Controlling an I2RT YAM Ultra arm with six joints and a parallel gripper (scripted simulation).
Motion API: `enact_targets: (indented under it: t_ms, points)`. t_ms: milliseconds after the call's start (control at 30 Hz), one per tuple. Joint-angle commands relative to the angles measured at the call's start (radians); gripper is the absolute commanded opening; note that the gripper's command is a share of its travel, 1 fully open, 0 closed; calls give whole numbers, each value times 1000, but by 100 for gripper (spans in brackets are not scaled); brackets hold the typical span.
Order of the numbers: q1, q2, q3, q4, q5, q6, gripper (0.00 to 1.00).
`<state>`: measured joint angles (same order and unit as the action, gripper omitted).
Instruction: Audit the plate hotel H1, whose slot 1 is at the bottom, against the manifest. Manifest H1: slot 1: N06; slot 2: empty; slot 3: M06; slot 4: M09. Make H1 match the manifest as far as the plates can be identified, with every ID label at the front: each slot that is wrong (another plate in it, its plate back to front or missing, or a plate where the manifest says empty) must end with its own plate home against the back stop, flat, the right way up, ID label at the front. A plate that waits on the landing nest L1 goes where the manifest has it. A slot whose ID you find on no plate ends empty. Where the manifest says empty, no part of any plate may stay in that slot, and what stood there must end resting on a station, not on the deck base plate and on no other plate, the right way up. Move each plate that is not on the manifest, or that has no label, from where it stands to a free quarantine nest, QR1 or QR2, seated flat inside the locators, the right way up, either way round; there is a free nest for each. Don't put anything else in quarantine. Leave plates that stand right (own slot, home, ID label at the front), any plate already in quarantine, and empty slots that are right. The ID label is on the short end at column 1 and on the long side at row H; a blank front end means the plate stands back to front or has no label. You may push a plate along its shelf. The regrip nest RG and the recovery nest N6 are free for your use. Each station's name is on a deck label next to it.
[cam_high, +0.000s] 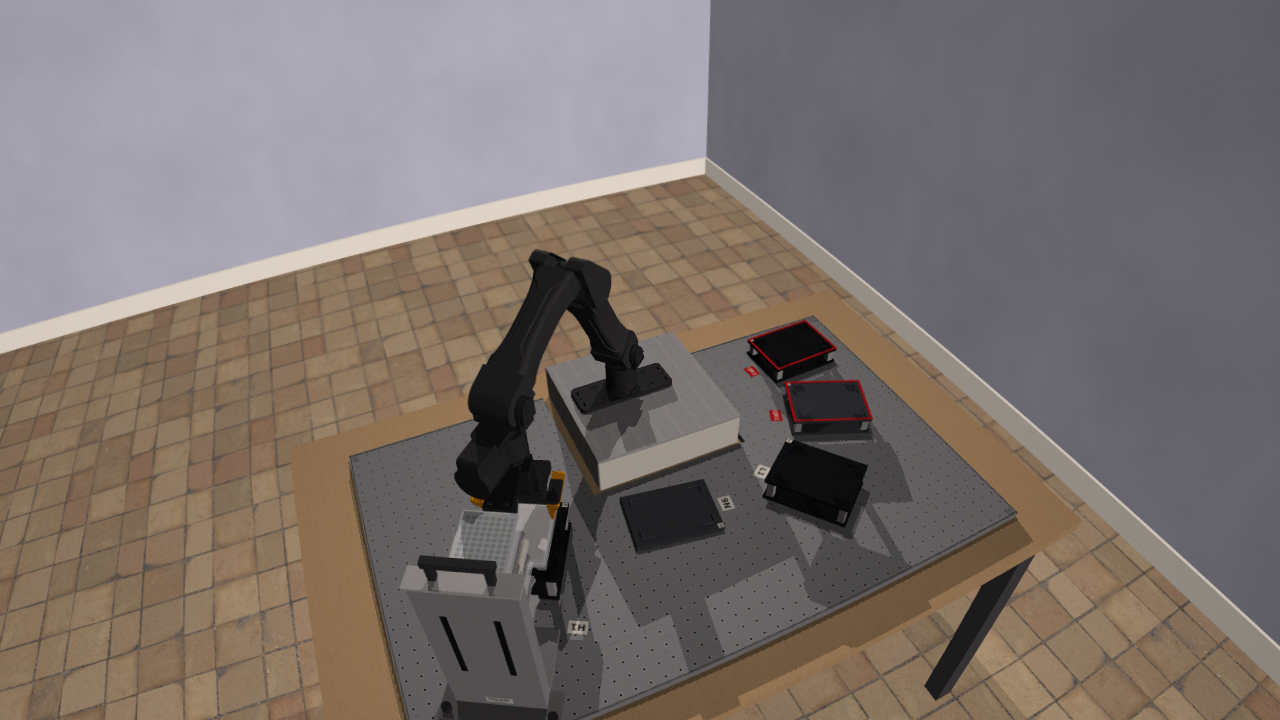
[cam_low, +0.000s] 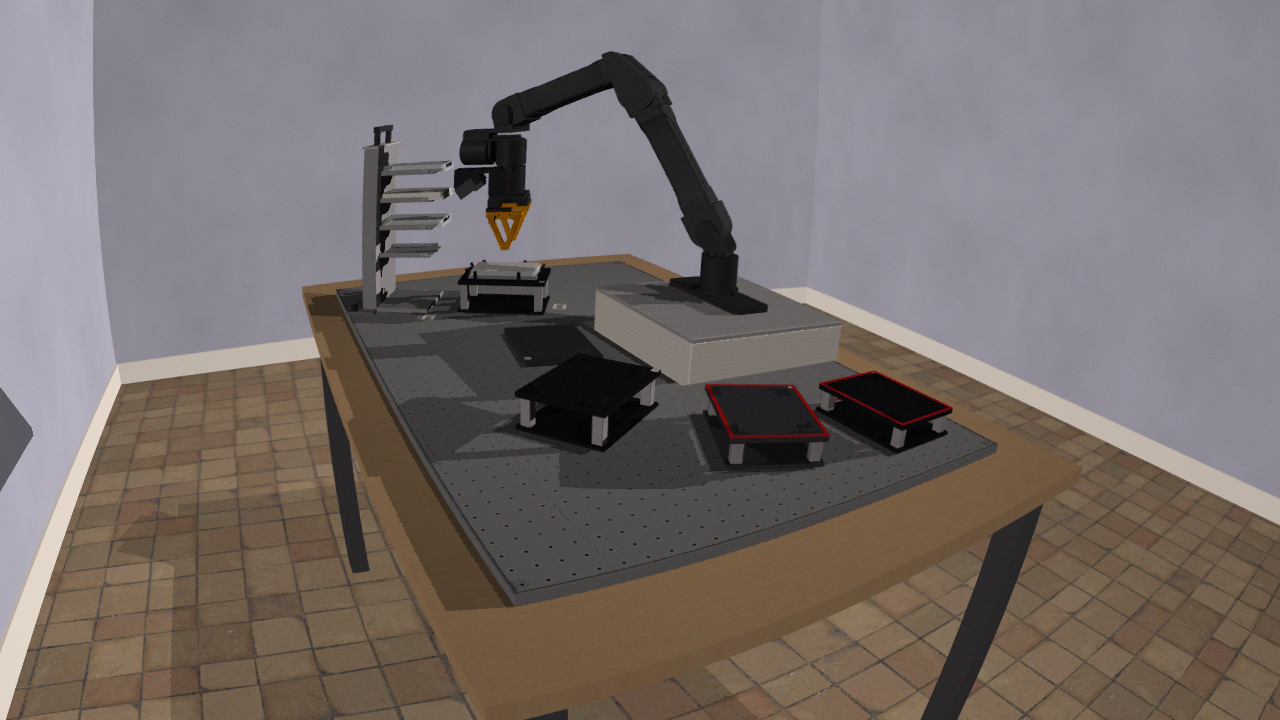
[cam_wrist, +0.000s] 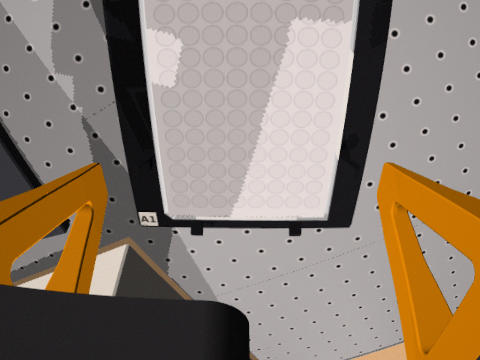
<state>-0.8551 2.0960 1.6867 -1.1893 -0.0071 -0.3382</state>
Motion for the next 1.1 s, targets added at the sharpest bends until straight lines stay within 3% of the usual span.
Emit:
enact_targets:
  t_ms: [0,200,267,667,733,767,867,967,1067]
  points:
    - [-3,-6,-20,37,1,7,100]
    - [-2,-18,-9,57,0,7,100]
    - [-2,-3,-43,67,1,7,100]
    - [-1,23,-86,124,1,7,100]
    - [-1,23,-86,124,1,7,100]
    - [-1,-8,-51,130,0,7,100]
    - [-1,10,-99,143,0,7,100]
    - [0,39,-112,157,1,7,100]
    - [0,23,-108,171,0,8,100]
